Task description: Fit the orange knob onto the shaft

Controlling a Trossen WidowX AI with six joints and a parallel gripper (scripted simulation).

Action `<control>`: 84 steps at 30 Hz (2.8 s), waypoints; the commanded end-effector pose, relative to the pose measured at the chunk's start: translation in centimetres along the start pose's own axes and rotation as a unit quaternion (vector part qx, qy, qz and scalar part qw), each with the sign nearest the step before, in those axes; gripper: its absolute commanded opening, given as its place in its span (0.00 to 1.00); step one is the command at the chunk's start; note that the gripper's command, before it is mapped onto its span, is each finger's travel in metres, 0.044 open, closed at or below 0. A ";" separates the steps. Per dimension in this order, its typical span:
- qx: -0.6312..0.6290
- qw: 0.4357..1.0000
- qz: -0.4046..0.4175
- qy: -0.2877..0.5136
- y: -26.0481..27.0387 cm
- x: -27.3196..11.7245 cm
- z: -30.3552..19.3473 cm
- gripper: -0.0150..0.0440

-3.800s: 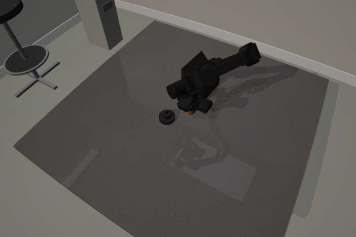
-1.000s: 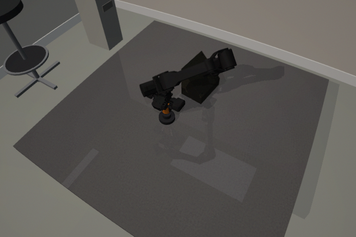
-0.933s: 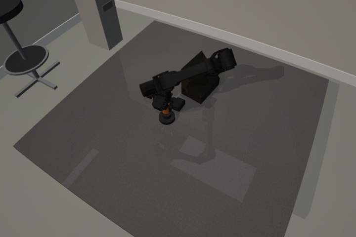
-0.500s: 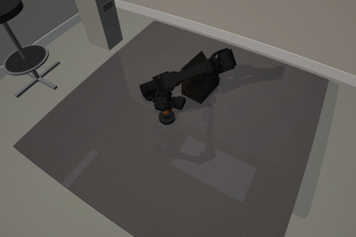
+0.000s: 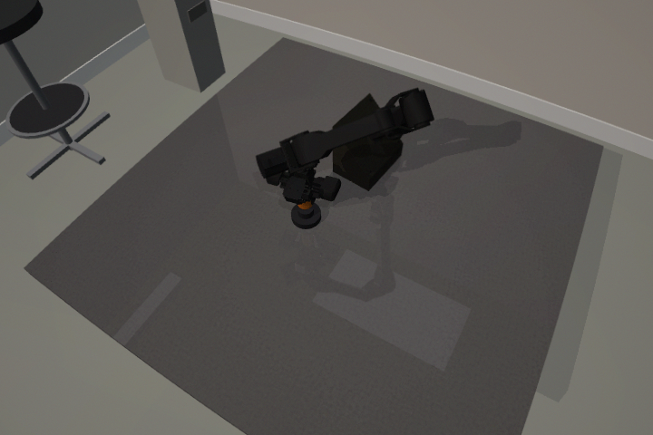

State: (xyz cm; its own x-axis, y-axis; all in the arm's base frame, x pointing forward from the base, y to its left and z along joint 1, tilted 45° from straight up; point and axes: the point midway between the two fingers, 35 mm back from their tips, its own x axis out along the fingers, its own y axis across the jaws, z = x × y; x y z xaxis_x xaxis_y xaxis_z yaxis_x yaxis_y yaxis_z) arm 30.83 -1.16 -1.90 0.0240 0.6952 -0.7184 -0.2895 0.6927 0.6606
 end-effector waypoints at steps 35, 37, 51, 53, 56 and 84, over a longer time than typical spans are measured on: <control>-0.111 0.994 0.000 -0.001 0.0 -0.3 0.1 0.25; -0.133 0.991 0.000 -0.001 0.0 -0.3 0.1 0.25; -0.210 0.978 0.000 -0.001 0.0 0.2 0.1 0.25; -0.210 0.978 0.000 -0.001 0.0 0.1 0.1 0.25; -0.210 0.978 0.000 -0.001 0.0 0.2 0.1 0.25; -0.311 0.950 0.000 -0.001 0.0 0.1 0.1 0.25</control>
State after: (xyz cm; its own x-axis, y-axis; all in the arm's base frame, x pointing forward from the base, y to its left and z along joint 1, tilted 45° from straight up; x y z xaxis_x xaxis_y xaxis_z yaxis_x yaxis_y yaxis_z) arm 30.86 -1.09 -2.01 0.0244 0.6946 -0.7190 -0.7943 0.4502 0.4080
